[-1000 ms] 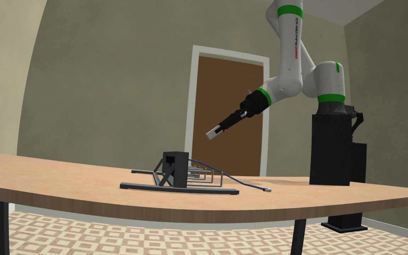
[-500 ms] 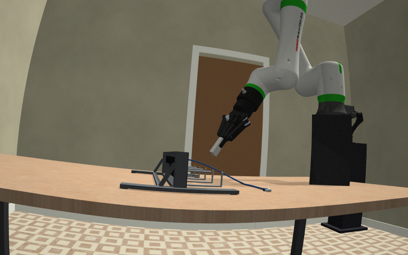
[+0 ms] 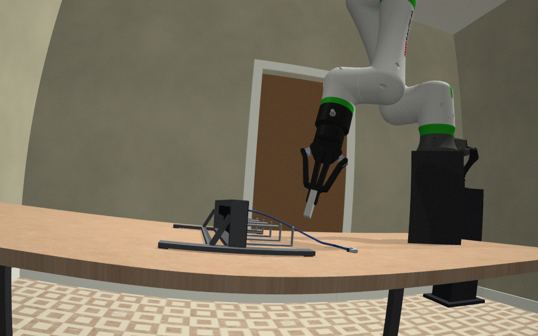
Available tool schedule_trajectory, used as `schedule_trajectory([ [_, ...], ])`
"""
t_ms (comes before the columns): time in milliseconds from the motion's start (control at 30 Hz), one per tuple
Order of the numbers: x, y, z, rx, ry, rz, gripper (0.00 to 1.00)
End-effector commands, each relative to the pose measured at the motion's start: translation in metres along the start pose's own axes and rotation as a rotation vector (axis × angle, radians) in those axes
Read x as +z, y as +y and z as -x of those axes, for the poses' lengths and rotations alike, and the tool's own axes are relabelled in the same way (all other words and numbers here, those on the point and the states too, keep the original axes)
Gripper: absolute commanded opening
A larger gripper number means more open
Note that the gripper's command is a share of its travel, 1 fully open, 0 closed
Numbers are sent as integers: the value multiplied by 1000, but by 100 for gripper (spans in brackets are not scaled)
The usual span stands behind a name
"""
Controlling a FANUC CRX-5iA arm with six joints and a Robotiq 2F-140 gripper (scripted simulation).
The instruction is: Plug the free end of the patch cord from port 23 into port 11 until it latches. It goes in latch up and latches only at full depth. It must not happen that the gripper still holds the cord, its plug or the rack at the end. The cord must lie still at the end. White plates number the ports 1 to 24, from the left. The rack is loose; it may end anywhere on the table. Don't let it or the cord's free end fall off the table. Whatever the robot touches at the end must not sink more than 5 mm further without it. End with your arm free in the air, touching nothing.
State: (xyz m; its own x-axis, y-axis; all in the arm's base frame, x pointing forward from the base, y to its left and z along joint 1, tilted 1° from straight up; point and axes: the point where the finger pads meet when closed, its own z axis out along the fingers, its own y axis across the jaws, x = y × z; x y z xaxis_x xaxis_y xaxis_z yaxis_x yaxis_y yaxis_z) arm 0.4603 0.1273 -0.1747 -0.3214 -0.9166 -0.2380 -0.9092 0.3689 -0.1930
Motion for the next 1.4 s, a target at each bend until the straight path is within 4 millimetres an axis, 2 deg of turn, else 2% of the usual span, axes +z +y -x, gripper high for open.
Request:
schedule_trajectory([
  [0,0,30,21,-136,60,77,0],
  [300,-11,82,48,-379,147,199,0],
  [367,-11,82,48,-379,147,199,0],
  [500,-17,99,55,-458,173,239,0],
  [1367,-18,101,56,-467,176,243,0],
])
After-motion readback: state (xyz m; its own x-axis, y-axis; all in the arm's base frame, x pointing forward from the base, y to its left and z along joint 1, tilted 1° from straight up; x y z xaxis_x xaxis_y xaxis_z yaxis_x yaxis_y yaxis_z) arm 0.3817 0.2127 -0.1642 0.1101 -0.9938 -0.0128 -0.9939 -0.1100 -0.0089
